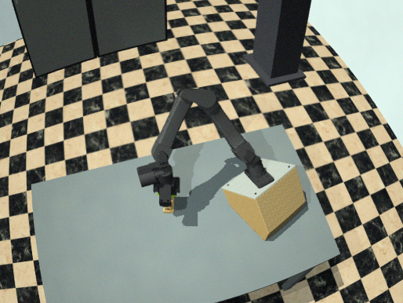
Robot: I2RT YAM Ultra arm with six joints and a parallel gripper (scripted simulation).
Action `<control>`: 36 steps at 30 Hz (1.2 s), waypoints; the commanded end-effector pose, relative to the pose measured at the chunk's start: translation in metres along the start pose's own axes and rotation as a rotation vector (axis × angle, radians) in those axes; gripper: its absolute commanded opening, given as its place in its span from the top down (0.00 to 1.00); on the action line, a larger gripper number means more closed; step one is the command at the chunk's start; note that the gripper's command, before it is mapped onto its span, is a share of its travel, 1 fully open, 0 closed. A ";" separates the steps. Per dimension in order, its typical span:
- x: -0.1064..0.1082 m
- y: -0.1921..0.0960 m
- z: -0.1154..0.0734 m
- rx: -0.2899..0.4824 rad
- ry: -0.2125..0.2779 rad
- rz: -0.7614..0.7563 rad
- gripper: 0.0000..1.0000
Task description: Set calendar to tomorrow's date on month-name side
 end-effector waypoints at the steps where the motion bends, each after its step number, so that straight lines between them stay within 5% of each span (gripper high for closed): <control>1: -0.011 0.006 -0.011 -0.031 -0.038 0.001 0.74; 36: -0.011 0.006 -0.011 -0.030 -0.034 -0.003 0.74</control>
Point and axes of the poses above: the point where the finger pads meet when closed, its own z axis out along the fingers, its own x axis across the jaws, y = z × x, the point moved 6 cm from there along -z, back along the fingers, and after that the axes turned 1 degree about z, right-handed, at the moved point
